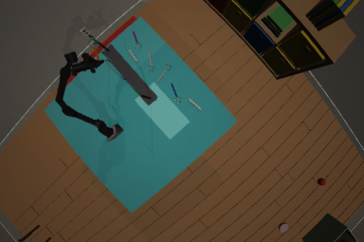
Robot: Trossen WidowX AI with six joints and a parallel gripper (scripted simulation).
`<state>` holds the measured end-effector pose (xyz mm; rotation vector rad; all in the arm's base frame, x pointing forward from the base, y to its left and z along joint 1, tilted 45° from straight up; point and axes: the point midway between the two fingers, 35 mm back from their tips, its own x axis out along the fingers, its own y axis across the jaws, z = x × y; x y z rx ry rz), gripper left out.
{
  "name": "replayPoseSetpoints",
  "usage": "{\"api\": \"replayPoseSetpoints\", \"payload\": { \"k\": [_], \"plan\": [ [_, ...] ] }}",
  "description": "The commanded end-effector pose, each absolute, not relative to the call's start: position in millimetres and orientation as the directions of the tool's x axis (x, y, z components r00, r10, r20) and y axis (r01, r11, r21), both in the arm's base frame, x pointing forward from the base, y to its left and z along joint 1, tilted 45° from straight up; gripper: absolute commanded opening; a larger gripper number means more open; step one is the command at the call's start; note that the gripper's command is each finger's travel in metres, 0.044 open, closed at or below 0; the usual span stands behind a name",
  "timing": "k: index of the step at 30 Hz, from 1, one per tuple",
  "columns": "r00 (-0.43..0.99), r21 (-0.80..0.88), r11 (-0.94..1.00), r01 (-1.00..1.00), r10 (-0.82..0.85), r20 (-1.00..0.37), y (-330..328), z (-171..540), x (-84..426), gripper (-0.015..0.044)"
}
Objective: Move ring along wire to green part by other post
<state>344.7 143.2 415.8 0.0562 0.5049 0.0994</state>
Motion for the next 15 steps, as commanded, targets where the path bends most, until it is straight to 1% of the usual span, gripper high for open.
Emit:
{"api": "replayPoseSetpoints", "payload": {
  "k": [1,15],
  "plan": [
    [0.87,0.156,0.984,-0.084,0.149,-0.47,147.7,418.1,343.4,-0.015],
    [0.86,0.464,0.882,-0.089,0.303,-0.411,168.9,424.6,342.0,-0.015]
  ]
}}
